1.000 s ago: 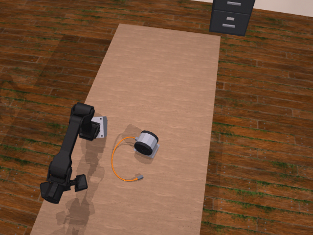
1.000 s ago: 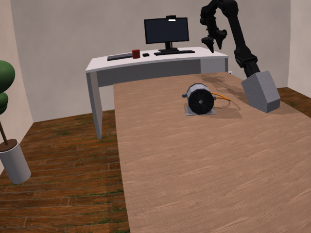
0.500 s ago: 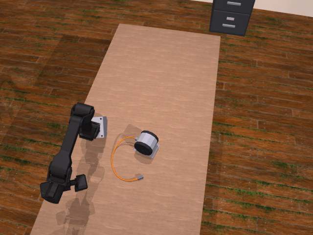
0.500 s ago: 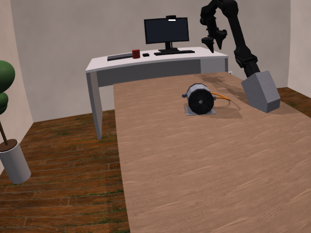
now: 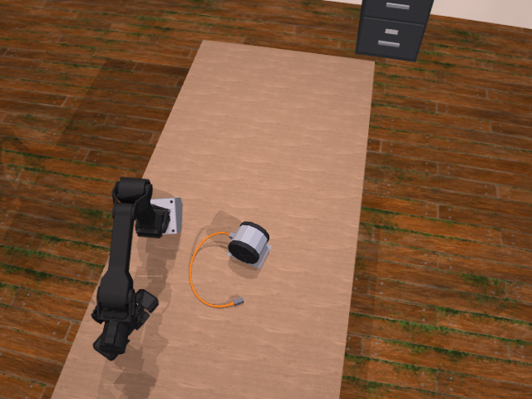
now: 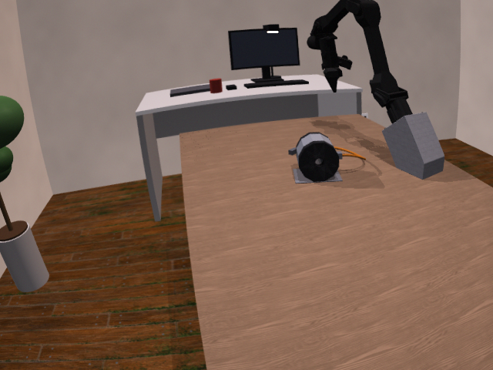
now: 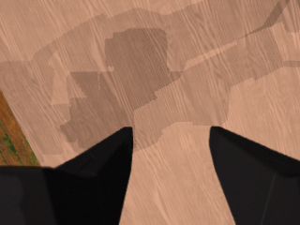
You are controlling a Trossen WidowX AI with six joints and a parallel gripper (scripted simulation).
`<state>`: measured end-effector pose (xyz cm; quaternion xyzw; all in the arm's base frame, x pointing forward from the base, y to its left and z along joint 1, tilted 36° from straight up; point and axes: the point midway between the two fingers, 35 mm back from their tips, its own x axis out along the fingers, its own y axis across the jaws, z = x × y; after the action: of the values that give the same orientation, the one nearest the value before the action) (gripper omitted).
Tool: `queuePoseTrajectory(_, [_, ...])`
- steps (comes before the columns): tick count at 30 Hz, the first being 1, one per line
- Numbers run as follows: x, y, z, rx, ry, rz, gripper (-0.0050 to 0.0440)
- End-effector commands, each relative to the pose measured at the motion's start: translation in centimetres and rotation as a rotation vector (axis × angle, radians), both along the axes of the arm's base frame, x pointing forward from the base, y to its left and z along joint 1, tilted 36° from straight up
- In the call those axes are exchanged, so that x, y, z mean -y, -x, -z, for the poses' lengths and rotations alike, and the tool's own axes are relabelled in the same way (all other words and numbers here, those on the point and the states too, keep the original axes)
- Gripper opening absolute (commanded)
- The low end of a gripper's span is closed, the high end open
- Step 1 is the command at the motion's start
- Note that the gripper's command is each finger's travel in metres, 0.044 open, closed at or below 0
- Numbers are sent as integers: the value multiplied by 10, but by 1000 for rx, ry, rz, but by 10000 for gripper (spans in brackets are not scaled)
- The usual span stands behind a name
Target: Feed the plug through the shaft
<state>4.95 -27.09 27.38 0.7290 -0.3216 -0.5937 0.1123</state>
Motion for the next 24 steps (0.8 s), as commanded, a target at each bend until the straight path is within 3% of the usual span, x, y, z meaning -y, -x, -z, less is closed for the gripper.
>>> queuePoseTrajectory(1, [3, -19, 14, -151, 5, -235, 160])
queuePoseTrajectory(4, [4, -24, 17, -187, 10, -292, 160])
queuePoseTrajectory(6, [4, -37, 24, -301, 28, -473, 160])
queuePoseTrajectory(19, [-6, -97, 58, -753, 140, -1200, 160])
queuePoseTrajectory(21, [-6, -97, 58, -753, 140, -1200, 160])
queuePoseTrajectory(24, [-14, -116, 69, -900, 190, -1430, 160])
